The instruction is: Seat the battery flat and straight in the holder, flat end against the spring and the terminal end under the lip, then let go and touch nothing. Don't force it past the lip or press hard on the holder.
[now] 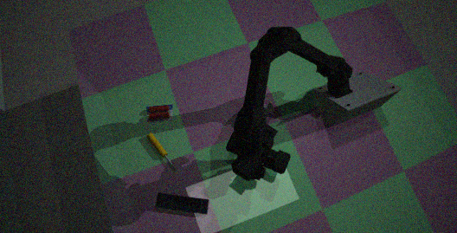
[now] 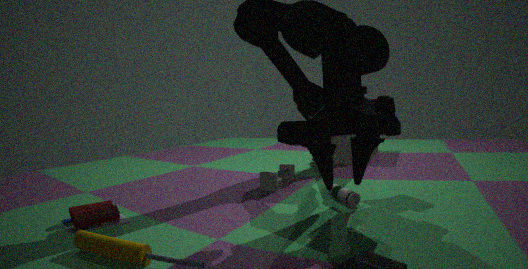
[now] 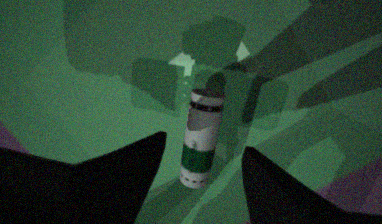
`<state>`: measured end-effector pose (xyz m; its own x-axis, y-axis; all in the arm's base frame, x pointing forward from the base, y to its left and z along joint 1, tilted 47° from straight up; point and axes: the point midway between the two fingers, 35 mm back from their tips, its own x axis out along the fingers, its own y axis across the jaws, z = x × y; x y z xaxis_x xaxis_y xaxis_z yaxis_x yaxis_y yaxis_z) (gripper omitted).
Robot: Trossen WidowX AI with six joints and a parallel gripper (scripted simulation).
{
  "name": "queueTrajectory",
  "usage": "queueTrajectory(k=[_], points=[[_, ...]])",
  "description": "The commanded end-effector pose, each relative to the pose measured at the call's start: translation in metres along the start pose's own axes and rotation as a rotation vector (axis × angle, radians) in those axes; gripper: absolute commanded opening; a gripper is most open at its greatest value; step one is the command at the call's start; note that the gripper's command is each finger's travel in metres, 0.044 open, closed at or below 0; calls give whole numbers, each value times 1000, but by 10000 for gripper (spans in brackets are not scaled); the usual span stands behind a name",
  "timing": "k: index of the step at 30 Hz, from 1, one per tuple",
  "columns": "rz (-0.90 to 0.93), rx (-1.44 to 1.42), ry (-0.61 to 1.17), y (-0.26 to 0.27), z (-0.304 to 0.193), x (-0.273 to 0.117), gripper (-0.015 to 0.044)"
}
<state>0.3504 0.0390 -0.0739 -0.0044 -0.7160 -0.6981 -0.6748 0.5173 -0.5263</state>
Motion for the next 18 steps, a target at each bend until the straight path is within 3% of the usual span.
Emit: queueTrajectory(k=[1,10,14,18], points=[[-1,-11,13,2,-3,10,228],[-2,-11,14,2,-4,21,228],[-2,-11,14,2,-4,21,123],[-2,-11,14,2,-4,21,96]])
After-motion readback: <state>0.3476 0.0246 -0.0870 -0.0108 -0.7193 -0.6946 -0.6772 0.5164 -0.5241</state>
